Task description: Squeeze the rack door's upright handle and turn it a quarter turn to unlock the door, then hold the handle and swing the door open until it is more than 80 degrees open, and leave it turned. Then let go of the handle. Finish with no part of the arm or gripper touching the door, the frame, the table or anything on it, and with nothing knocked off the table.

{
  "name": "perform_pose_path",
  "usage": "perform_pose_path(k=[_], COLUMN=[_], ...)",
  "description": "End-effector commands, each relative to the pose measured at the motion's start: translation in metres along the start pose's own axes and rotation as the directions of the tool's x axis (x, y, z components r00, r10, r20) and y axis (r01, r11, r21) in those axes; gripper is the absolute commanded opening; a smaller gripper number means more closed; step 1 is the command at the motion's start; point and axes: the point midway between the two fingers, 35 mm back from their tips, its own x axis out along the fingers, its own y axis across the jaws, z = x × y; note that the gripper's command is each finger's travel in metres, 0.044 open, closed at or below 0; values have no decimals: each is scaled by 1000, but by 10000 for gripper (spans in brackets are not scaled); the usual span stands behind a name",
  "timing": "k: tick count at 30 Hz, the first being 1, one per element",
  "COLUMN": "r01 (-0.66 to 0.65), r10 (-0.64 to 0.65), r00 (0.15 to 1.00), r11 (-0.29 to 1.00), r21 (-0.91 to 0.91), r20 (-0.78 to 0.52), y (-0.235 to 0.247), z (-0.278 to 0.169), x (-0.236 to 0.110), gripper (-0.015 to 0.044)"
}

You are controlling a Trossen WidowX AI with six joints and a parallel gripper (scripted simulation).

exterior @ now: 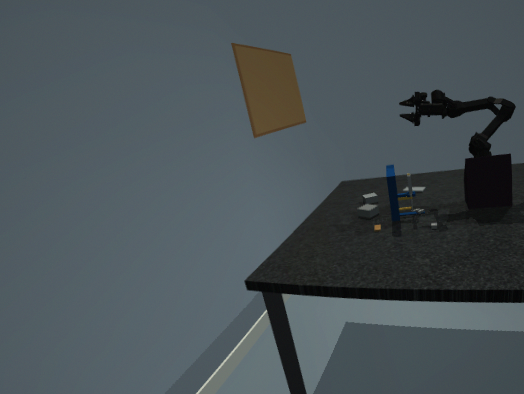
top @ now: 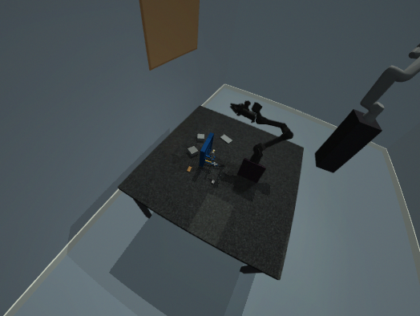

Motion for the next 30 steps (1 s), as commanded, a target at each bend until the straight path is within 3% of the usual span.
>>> perform_pose_path(k=[1,5,17,30], r01=[0,12,67,144], r10=[0,-10,-43,-101], r00=[1000,996,929,772], r11=[1000,1000,996,989], r21=[1,22,54,17], r20=[-4,-86,-367,-628], y=[0,2,11,22], z=[-1,-16,-74,-139], x=[1,12,43,58], gripper=[374,285,285,285])
